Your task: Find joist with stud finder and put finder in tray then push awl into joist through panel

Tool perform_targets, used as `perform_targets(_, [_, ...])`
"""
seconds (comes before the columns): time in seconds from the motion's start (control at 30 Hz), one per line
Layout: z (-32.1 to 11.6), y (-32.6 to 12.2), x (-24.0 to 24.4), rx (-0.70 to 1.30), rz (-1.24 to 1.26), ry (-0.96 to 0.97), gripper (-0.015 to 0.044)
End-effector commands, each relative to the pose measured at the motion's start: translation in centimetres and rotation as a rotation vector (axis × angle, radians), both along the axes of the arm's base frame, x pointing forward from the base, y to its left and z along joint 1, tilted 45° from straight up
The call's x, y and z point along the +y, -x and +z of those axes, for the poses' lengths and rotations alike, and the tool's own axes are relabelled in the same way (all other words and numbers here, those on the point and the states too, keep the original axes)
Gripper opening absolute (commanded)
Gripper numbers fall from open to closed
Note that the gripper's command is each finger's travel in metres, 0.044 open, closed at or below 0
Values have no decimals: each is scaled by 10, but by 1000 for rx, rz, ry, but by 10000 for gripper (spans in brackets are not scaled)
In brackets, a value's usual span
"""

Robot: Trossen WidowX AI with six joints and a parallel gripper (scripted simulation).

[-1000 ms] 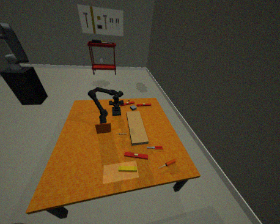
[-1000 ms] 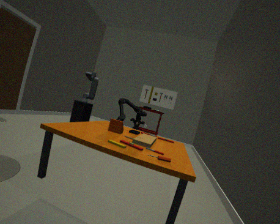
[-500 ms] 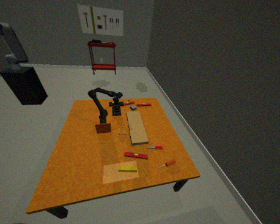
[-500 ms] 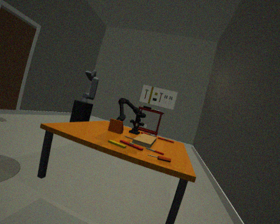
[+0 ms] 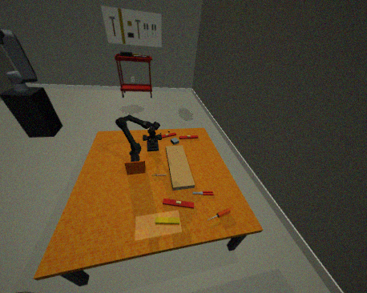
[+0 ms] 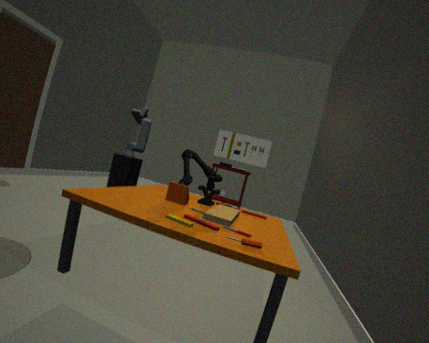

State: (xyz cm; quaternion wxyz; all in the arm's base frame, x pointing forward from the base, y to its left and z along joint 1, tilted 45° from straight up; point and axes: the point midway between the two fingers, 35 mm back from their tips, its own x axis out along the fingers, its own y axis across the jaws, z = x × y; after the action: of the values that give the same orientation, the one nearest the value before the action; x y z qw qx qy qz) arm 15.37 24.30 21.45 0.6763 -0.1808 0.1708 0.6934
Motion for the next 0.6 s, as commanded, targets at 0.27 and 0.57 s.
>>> perform_targets(0.27, [-11, 1, 12, 1, -6, -5, 0])
perform_targets(0.57, [-11, 2, 12, 3, 0, -3, 184])
